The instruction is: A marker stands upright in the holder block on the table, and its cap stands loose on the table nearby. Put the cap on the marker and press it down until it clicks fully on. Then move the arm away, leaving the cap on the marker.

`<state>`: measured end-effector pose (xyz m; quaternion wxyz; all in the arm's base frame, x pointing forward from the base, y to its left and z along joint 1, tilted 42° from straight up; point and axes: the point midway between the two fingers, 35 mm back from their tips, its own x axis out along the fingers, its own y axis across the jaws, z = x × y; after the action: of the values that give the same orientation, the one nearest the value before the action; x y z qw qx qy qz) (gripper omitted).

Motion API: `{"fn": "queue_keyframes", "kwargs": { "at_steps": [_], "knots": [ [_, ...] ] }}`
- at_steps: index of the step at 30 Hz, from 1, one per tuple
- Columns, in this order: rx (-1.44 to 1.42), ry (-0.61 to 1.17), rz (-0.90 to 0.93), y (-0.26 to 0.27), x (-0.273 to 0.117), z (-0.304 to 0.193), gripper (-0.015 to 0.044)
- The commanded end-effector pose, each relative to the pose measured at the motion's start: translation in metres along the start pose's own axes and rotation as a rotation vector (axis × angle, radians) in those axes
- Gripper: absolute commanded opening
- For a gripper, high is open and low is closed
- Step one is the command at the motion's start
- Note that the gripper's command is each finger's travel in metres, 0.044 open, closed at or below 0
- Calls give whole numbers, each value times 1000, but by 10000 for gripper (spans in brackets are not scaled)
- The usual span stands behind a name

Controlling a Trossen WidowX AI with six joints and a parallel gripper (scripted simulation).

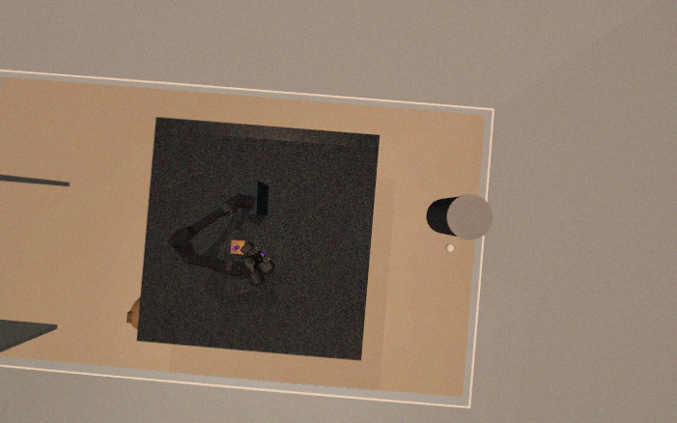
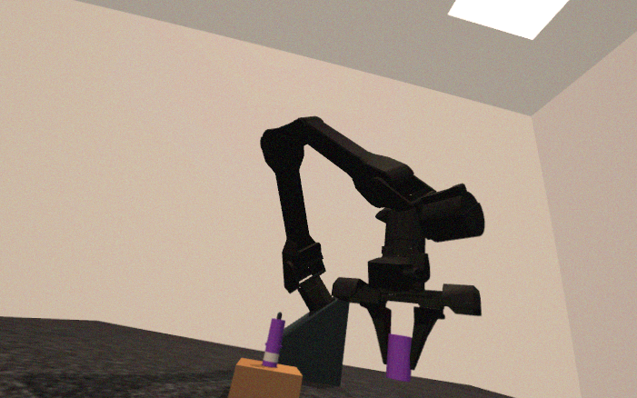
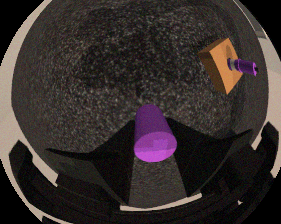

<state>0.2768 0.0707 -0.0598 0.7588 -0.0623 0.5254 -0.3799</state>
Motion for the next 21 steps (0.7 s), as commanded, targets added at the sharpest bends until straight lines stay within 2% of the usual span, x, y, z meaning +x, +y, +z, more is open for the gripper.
{"fn": "queue_keyframes", "kwargs": {
  "at_steps": [1, 21],
  "knots": [
    [3, 3, 3, 0, -13, -1, 0],
    [2, 6, 6, -38, -36, 33, 0]
  ]
}}
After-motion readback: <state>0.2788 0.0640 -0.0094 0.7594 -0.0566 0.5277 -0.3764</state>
